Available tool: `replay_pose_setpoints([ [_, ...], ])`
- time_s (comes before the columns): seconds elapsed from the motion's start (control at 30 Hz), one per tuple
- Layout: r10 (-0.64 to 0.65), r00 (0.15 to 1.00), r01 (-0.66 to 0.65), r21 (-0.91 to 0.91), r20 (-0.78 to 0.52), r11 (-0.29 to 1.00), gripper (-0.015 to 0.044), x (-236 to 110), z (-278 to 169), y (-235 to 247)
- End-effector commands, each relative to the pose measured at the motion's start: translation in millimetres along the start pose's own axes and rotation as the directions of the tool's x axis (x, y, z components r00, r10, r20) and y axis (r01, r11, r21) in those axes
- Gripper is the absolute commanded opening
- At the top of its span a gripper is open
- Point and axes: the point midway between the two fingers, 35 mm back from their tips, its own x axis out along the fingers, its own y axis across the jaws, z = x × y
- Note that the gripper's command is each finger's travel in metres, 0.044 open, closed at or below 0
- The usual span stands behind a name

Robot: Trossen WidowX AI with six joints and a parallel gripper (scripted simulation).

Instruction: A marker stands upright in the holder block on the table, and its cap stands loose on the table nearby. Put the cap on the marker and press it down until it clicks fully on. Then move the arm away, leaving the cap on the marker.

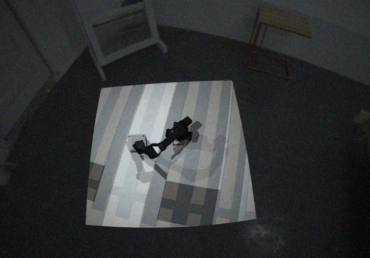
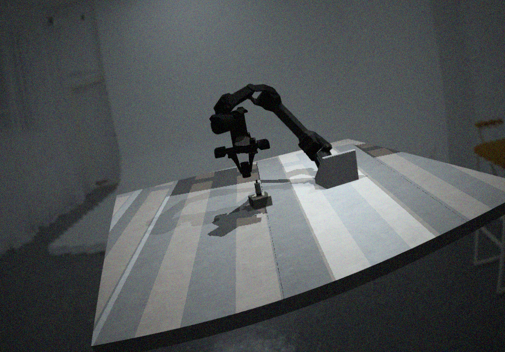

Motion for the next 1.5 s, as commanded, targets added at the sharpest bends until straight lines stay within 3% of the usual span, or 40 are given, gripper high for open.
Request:
replay_pose_setpoints([
  [0.0, 0.010, 1.000, -0.010, 0.002, -0.008, 1.000, 0.0000, -2, 12, 12],
  [0.63, 0.014, 1.000, -0.013, 0.008, -0.016, 1.000, 0.0000, 0, 27, 29],
  [1.47, 0.013, 1.000, -0.013, 0.009, -0.017, 1.000, 0.0000, 40, 27, 28],
])
